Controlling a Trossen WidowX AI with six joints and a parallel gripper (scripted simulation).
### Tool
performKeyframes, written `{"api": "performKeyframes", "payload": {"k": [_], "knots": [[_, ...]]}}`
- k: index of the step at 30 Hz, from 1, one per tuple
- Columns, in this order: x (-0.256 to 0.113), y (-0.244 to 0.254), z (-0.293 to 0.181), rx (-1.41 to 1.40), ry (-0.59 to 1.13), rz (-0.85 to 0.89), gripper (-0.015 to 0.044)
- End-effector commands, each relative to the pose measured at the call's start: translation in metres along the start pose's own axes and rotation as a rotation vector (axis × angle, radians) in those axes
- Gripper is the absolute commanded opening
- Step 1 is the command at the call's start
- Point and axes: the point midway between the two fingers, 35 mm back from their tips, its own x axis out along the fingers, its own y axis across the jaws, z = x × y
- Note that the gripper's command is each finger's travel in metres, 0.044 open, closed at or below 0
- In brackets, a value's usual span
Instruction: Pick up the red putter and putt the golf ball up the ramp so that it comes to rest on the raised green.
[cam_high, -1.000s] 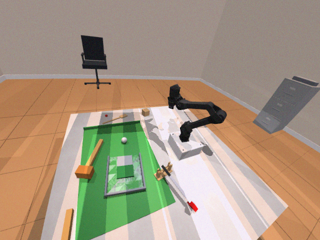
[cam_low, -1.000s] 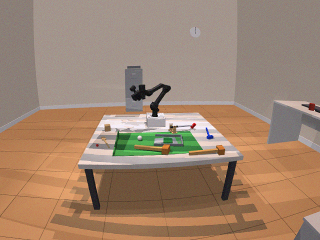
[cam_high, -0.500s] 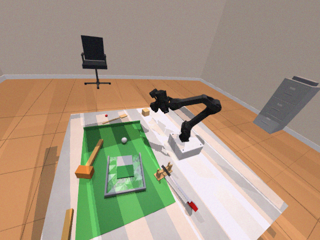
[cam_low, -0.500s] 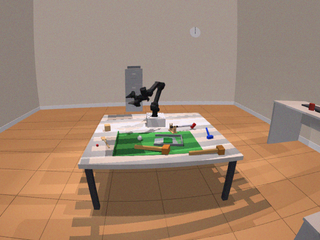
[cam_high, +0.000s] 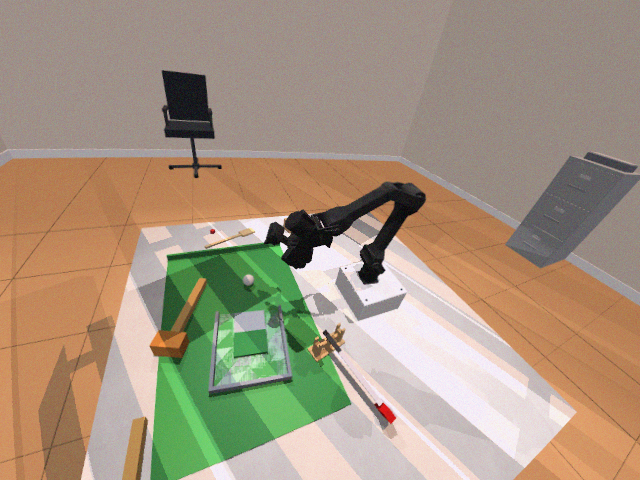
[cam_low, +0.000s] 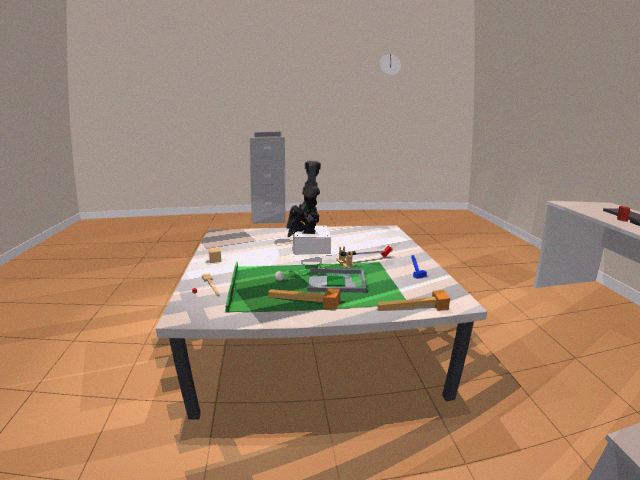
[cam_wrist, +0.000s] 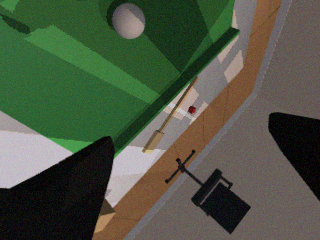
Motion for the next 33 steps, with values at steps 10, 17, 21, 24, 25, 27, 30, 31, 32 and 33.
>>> {"api": "performKeyframes", "payload": {"k": [10, 17, 21, 24, 25, 27, 30, 31, 32, 33], "knots": [[-0.078, 0.057, 0.191, -0.183, -0.621, 0.259, 0.0440], [-0.151, 0.125, 0.252, -0.355, -0.843, 0.516, 0.0440], [-0.188, 0.160, 0.267, -0.441, -0.908, 0.653, 0.0440], [-0.189, 0.164, 0.263, -0.446, -0.910, 0.660, 0.0440], [-0.189, 0.164, 0.263, -0.446, -0.910, 0.660, 0.0440], [-0.189, 0.164, 0.263, -0.446, -0.910, 0.660, 0.0440], [-0.186, 0.167, 0.265, -0.446, -0.910, 0.660, 0.0440], [-0.184, 0.170, 0.267, -0.446, -0.910, 0.660, 0.0440], [-0.181, 0.173, 0.269, -0.446, -0.910, 0.660, 0.0440], [-0.178, 0.176, 0.272, -0.446, -0.910, 0.660, 0.0440]]}}
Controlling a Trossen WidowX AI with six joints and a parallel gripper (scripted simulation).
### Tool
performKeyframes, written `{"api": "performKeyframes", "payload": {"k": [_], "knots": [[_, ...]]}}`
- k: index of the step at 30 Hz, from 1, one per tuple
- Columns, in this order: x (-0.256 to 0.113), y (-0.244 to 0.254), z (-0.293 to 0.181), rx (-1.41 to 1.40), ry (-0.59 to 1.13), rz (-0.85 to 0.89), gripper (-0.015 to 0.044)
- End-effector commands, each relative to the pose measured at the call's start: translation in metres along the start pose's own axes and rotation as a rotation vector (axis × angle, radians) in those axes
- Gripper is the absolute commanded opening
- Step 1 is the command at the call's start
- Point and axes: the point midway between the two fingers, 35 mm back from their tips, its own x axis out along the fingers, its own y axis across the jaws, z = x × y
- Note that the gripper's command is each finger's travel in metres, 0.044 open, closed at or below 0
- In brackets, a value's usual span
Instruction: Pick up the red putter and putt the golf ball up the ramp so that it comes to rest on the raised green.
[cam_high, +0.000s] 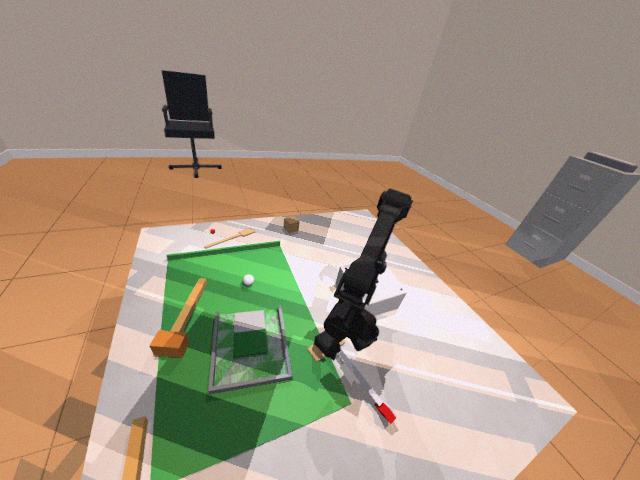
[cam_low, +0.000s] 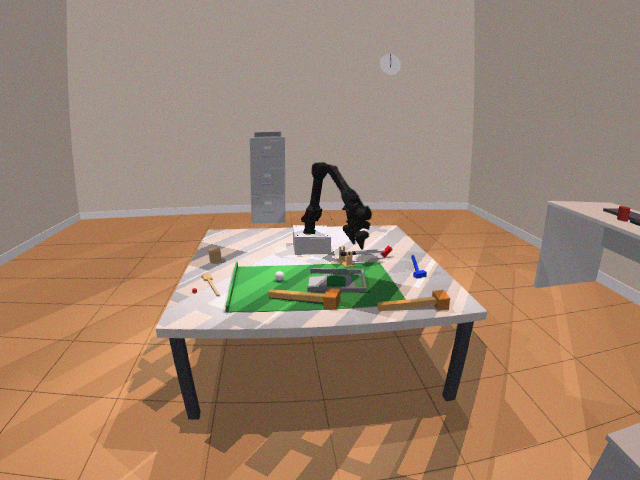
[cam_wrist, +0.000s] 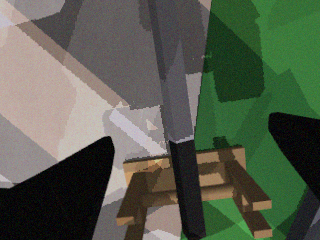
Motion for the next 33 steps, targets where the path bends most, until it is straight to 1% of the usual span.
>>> {"api": "performKeyframes", "payload": {"k": [1, 6, 11, 19, 33], "knots": [[0.017, 0.004, -0.002, 0.005, -0.004, 0.015, 0.0440], [0.019, 0.004, -0.003, 0.005, -0.004, 0.015, 0.0440], [0.040, 0.004, -0.007, 0.005, -0.004, 0.015, 0.0440], [0.044, 0.004, -0.008, 0.005, -0.004, 0.015, 0.0440], [0.064, 0.005, -0.013, 0.005, -0.003, 0.015, 0.0440]]}}
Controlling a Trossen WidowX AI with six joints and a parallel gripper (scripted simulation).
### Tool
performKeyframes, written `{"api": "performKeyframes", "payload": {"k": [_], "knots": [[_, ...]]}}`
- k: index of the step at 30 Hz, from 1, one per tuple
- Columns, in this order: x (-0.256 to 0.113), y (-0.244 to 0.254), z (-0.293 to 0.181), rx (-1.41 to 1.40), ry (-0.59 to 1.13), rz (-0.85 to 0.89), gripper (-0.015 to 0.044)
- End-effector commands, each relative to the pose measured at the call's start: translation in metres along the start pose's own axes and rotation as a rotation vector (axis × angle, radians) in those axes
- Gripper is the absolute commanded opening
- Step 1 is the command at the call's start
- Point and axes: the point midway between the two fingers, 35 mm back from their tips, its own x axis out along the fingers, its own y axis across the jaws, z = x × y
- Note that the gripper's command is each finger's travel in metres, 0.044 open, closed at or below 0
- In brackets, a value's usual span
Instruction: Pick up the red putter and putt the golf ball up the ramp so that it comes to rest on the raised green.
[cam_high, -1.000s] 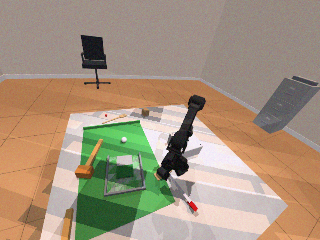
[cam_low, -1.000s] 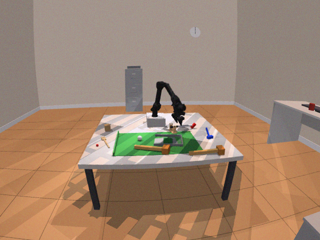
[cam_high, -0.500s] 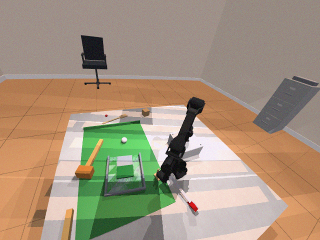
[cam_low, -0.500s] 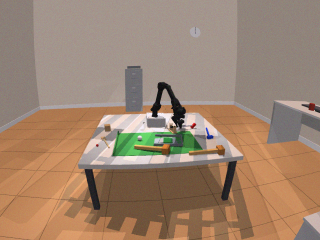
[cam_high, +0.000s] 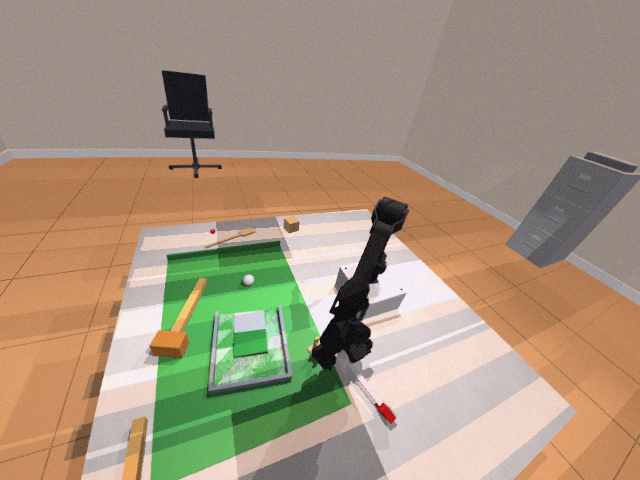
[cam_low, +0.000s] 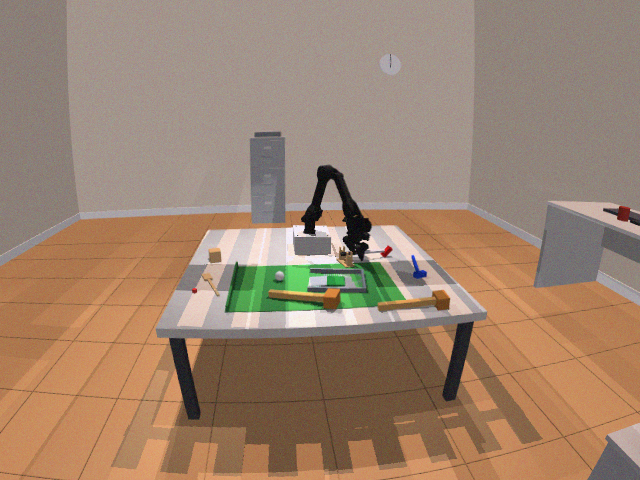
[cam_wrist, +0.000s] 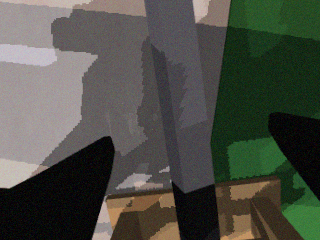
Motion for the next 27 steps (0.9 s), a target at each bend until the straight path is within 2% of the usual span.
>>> {"api": "performKeyframes", "payload": {"k": [1, 3, 18, 27], "knots": [[0.0060, 0.0030, -0.0018, 0.006, -0.002, 0.007, 0.0440], [0.0060, 0.0030, -0.0018, 0.006, -0.002, 0.007, 0.0440], [0.0031, 0.0007, -0.0010, 0.000, 0.001, 0.002, 0.0046], [-0.0001, 0.0001, 0.0000, 0.000, 0.001, 0.002, 0.0000]]}}
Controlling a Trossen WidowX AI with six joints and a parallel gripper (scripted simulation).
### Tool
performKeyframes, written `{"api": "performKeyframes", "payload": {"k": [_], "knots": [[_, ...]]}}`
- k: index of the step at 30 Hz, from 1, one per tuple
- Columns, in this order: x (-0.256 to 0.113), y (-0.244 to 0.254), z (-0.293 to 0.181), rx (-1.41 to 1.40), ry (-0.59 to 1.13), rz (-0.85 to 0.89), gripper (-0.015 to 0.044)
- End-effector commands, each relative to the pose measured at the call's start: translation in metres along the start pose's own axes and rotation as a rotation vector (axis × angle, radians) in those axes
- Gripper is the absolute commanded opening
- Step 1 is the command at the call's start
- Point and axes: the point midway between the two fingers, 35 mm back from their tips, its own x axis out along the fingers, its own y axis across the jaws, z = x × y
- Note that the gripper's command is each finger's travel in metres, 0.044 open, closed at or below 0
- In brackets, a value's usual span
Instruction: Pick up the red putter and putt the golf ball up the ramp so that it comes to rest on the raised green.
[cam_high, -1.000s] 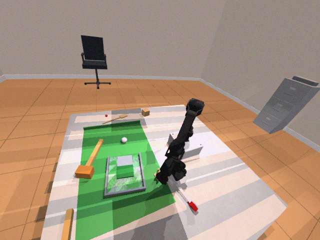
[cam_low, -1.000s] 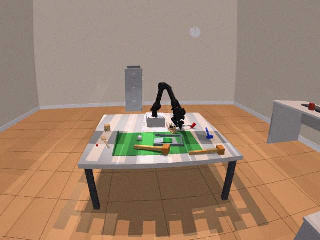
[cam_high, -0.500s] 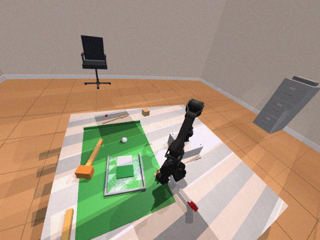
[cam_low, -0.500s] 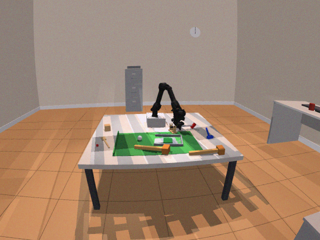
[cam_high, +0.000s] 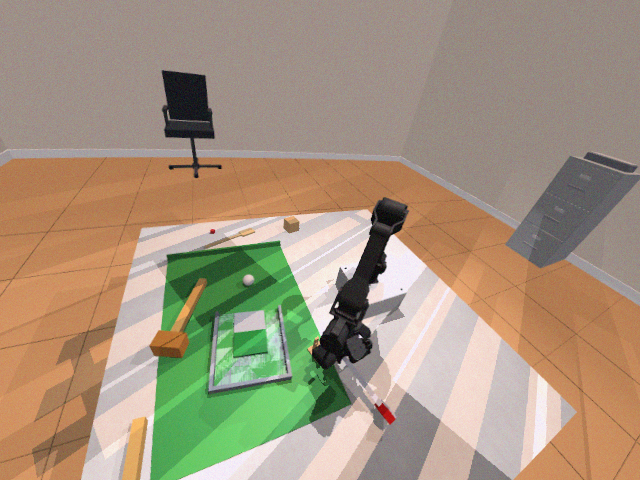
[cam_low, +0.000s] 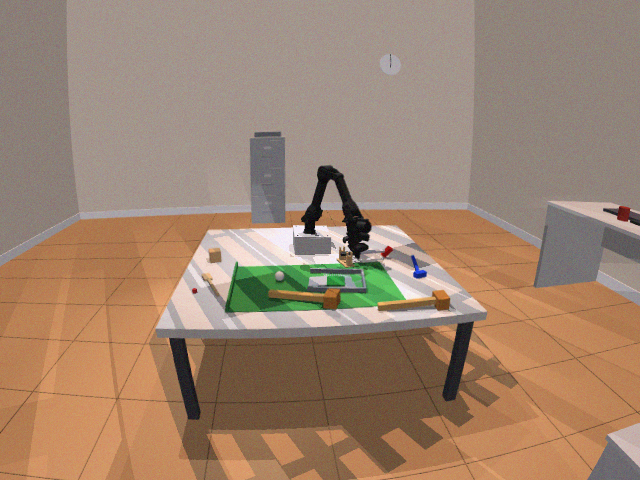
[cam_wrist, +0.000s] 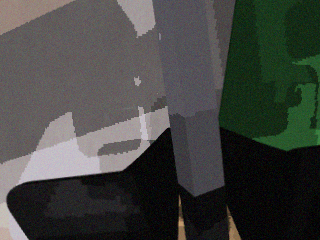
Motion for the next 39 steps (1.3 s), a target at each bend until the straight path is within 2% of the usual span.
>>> {"api": "performKeyframes", "payload": {"k": [1, 15, 24, 39], "knots": [[-0.006, -0.002, 0.002, -0.001, 0.000, -0.003, 0.0000], [-0.097, -0.001, 0.022, 0.000, 0.000, 0.000, 0.0000], [-0.092, -0.009, 0.008, 0.050, 0.024, -0.017, 0.0000], [-0.116, -0.048, -0.081, 0.414, 0.163, -0.100, 0.0000]]}}
